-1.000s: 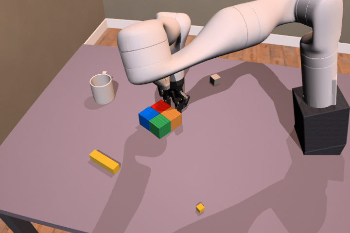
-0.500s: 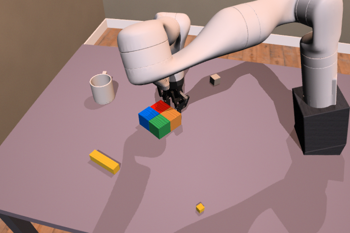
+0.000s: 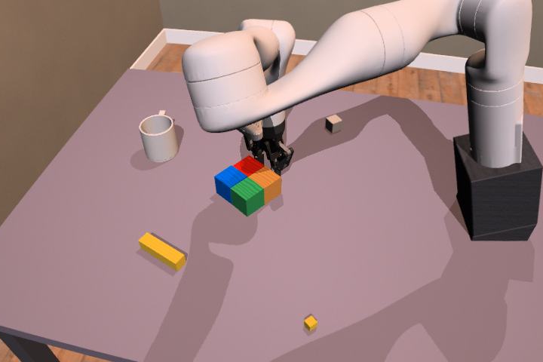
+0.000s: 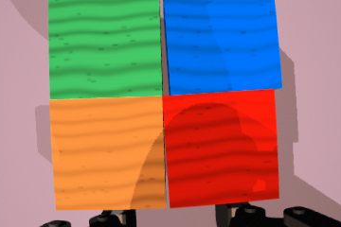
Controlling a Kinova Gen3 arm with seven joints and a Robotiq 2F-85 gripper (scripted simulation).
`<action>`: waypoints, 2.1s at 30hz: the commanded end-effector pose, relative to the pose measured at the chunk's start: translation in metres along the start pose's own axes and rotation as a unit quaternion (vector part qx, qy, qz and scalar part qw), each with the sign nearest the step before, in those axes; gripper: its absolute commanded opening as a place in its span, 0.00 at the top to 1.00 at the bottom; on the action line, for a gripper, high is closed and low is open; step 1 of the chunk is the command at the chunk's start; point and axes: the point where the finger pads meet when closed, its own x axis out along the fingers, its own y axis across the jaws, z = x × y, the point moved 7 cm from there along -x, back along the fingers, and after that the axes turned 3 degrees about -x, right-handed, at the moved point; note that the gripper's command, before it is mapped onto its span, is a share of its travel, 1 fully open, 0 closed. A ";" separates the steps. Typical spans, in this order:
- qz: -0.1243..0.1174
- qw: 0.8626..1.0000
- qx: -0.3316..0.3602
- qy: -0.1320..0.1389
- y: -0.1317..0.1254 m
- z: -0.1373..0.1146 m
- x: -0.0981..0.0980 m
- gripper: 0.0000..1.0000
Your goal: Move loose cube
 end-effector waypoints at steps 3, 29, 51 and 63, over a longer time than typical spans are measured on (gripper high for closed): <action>0.000 1.000 0.001 -0.004 0.001 0.000 0.000 0.46; 0.000 1.000 0.001 -0.004 0.001 0.001 0.000 0.46; 0.000 1.000 0.001 -0.005 0.000 0.010 0.000 0.46; -0.001 1.000 0.001 -0.005 -0.001 0.011 -0.014 0.46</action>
